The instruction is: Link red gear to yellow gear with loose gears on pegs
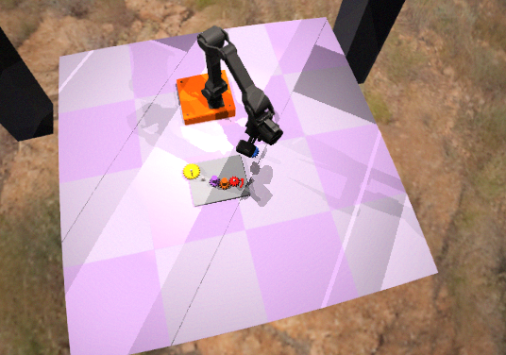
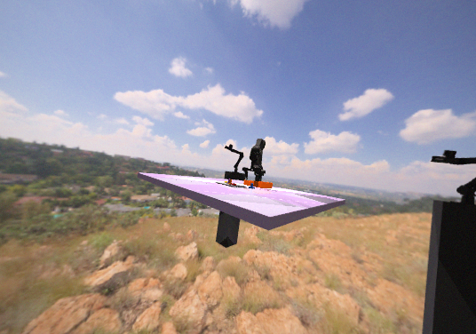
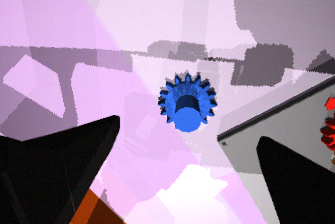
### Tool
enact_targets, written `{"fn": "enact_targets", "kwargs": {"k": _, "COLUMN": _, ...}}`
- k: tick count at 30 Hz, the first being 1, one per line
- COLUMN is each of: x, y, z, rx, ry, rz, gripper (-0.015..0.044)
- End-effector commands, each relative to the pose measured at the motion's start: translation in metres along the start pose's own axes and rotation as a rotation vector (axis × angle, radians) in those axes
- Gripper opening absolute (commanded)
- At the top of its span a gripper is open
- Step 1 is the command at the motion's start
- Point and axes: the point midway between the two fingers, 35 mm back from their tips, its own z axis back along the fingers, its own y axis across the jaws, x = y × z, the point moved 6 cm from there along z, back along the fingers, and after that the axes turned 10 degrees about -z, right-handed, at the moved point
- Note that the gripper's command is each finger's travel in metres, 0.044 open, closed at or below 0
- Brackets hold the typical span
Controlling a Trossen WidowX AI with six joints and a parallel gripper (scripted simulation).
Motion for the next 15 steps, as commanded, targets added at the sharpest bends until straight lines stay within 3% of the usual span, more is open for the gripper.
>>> {"fn": "enact_targets", "kwargs": {"k": 1, "x": -0.002, "y": 0.001, "z": -0.006, "rx": 0.004, "ry": 0.009, "rz": -0.005, "gripper": 0.0440}}
{"fn": "enact_targets", "kwargs": {"k": 15, "x": -0.002, "y": 0.001, "z": -0.028, "rx": 0.004, "ry": 0.009, "rz": -0.005, "gripper": 0.0440}}
